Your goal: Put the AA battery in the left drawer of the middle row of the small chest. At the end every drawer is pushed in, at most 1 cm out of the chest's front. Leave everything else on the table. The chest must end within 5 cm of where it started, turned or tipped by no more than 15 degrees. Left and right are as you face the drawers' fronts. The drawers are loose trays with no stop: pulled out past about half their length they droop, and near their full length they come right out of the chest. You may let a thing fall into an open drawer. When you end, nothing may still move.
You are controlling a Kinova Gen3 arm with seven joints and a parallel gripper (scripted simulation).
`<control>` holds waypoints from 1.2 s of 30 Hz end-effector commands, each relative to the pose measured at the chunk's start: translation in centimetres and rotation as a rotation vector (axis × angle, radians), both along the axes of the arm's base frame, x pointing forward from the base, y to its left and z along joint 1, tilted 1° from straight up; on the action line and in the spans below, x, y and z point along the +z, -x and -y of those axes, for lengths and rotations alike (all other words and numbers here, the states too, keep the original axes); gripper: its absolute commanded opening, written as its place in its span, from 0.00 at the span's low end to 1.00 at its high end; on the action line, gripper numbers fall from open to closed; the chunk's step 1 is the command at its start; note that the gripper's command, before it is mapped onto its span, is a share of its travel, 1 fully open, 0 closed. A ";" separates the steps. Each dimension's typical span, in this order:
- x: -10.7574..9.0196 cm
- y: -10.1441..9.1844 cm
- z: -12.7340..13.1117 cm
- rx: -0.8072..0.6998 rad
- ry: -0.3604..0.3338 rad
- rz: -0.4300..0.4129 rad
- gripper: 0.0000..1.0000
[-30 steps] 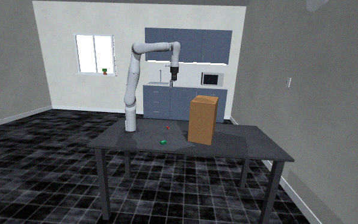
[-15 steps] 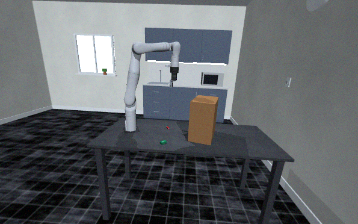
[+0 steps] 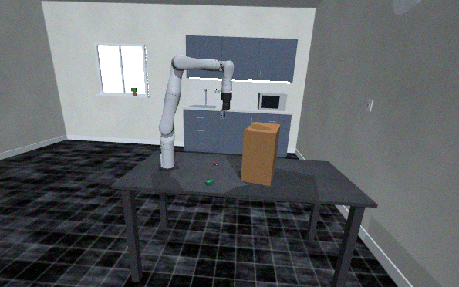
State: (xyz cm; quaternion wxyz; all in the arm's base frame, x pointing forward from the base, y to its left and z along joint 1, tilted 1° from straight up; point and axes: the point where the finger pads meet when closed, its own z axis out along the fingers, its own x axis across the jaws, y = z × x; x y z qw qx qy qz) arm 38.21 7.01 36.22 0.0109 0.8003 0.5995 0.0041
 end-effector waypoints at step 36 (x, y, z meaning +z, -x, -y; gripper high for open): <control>-8.7 -3.0 2.4 -0.163 0.044 0.084 1.00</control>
